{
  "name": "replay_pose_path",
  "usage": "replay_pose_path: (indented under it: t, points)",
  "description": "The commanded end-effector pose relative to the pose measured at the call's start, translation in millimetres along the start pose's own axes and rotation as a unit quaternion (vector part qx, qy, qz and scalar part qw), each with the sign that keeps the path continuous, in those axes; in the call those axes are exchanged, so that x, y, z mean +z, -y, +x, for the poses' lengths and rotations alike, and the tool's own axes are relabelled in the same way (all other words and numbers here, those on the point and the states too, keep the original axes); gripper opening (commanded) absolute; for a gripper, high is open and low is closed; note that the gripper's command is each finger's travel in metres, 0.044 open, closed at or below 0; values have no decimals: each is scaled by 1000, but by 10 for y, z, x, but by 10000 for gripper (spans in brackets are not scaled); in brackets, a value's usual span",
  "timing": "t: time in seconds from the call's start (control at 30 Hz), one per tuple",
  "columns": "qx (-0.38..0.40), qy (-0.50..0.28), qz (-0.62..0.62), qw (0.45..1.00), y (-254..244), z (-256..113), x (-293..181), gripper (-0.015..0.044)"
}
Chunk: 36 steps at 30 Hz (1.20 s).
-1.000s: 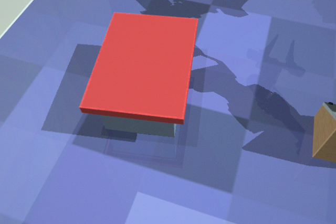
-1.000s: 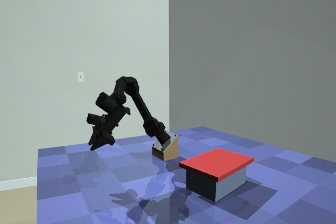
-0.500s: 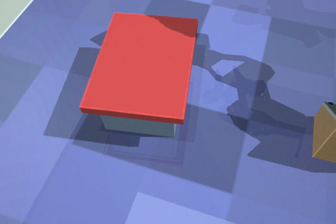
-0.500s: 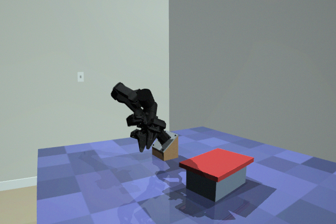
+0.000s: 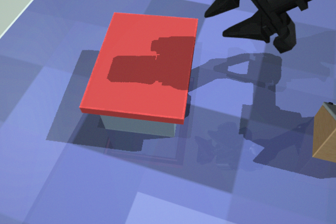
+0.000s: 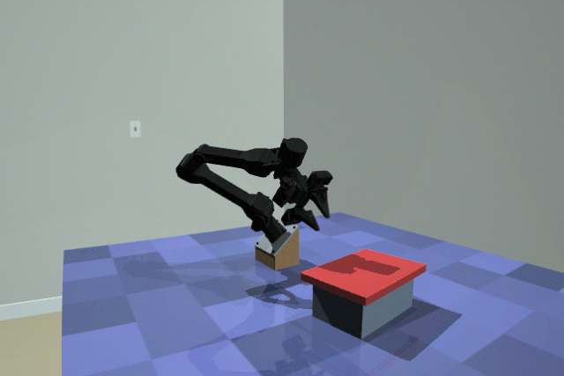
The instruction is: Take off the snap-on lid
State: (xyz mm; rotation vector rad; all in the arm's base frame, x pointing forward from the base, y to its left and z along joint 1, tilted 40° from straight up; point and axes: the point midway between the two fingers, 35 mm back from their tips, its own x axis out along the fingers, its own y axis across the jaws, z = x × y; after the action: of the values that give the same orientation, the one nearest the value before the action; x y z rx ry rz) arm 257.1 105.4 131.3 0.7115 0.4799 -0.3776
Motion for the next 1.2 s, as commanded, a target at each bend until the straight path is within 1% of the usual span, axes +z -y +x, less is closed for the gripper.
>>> replay_pose_path:
  t: [0.0, 0.1, 0.2, 0.33, 0.4, 0.63, 1.17]
  points:
    - [3, -15, 2, 1000, 36, -20, -125, 235]
    - [2, -8, 0, 1000, 16, -12, -69, 235]
    - [3, -15, 2, 1000, 51, -3, -126, 235]
    - [3, -15, 2, 1000, 364, 273, -135, 235]
    - [4, -14, 2, 1000, 433, 320, -132, 235]
    - [3, -15, 2, 1000, 425, 356, -135, 235]
    - [3, -15, 2, 1000, 396, 606, -147, 235]
